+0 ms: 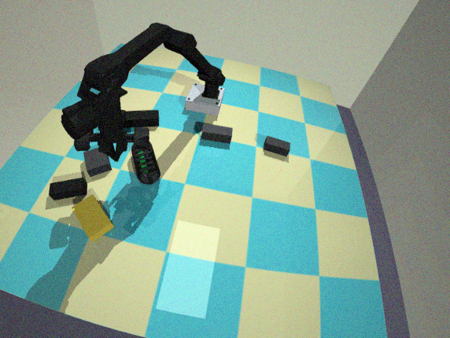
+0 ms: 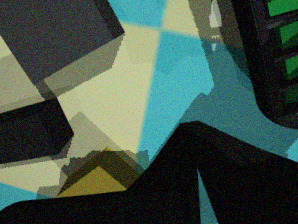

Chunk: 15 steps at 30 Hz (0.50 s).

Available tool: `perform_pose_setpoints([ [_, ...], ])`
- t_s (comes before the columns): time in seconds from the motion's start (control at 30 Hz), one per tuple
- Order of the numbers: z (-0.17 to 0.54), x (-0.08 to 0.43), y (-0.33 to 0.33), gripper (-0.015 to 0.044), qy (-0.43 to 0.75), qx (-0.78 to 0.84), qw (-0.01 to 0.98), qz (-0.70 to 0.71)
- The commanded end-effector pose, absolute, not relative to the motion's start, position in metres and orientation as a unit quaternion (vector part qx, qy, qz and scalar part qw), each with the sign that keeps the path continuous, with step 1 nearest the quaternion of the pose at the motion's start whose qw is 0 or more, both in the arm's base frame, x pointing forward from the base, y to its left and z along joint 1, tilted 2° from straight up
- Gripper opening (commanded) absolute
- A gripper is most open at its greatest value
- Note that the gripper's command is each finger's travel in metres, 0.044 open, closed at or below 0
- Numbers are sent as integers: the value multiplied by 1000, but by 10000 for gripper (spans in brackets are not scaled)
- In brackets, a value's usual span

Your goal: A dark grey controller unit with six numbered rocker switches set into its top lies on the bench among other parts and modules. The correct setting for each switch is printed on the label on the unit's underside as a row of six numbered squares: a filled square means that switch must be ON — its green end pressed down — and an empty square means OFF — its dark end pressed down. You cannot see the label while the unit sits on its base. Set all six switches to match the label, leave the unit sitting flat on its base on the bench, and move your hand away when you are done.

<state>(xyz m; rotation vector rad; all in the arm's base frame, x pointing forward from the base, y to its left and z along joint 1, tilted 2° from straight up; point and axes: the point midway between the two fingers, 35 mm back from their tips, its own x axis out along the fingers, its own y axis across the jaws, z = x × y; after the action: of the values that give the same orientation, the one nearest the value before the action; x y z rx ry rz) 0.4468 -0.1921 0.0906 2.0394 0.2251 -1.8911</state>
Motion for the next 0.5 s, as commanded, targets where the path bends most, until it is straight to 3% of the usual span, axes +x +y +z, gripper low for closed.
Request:
perform_pose_setpoints([
  [0.0, 65, 457, -170, 0, 158, 711, 144, -670],
  [0.47, 50, 460, -163, 0, 184, 705, 128, -673],
])
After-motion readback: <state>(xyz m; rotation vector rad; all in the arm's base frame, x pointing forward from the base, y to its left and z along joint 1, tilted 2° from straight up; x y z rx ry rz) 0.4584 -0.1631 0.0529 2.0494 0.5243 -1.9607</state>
